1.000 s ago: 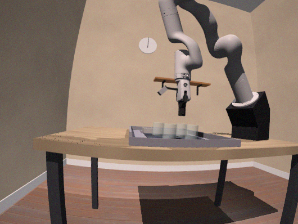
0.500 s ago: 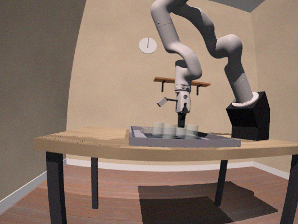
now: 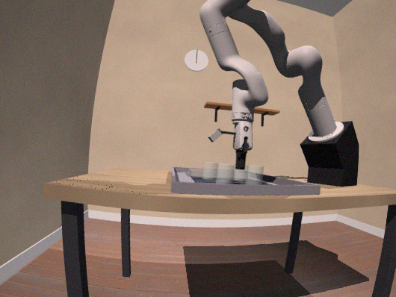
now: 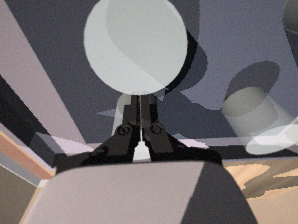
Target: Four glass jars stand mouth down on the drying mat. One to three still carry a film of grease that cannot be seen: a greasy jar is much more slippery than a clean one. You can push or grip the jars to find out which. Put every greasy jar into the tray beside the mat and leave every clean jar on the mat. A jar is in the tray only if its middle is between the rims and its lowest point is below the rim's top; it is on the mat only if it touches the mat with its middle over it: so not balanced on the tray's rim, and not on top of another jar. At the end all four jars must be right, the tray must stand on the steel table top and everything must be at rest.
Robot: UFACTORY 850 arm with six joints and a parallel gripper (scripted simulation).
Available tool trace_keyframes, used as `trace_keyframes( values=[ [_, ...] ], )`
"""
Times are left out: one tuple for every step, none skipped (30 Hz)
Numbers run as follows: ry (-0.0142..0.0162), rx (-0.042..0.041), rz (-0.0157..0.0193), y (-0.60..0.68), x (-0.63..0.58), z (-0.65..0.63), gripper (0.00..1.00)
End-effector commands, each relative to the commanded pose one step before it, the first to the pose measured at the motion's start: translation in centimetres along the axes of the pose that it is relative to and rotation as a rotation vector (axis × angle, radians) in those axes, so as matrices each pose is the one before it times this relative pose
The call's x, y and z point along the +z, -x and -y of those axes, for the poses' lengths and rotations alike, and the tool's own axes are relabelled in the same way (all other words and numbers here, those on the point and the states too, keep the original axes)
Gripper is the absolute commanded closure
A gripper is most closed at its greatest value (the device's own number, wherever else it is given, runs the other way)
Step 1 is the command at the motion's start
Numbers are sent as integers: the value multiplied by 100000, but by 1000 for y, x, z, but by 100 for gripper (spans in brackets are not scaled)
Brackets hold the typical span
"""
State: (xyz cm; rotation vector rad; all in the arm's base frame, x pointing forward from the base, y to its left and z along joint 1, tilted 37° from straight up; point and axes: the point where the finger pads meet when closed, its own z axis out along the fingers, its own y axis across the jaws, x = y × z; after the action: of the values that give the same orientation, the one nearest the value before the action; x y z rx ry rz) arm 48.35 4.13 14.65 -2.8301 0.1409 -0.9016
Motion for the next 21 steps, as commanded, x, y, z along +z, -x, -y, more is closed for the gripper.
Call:
trace_keyframes(
  values=[
    [-10, -3, -63, -71, -15, 5, 100],
    [0, 0, 0, -13, 0, 0, 100],
    [0, 0, 0, -13, 0, 0, 100],
    [0, 0, 0, -13, 0, 0, 100],
    [0, 0, 0, -13, 0, 0, 100],
    [0, 0, 0, -13, 0, 0, 100],
    [0, 0, 0, -13, 0, 0, 100],
    [0, 0, 0, -13, 0, 0, 100],
    [0, 0, 0, -13, 0, 0, 100],
    [0, 0, 0, -13, 0, 0, 100],
    [0, 0, 0, -13, 0, 0, 100],
    [0, 0, 0, -13, 0, 0, 100],
    [0, 0, 0, 0, 0, 0, 100],
    [0, 0, 0, 0, 0, 0, 100],
    [0, 0, 0, -13, 0, 0, 100],
    [0, 0, 0, -13, 0, 0, 100],
    [0, 0, 0, -13, 0, 0, 100],
    [0, 0, 0, -13, 0, 0, 100],
    [0, 0, 0, -13, 0, 0, 100],
    [0, 0, 0, -13, 0, 0, 100],
    [0, 0, 0, -13, 0, 0, 100]
  ],
)
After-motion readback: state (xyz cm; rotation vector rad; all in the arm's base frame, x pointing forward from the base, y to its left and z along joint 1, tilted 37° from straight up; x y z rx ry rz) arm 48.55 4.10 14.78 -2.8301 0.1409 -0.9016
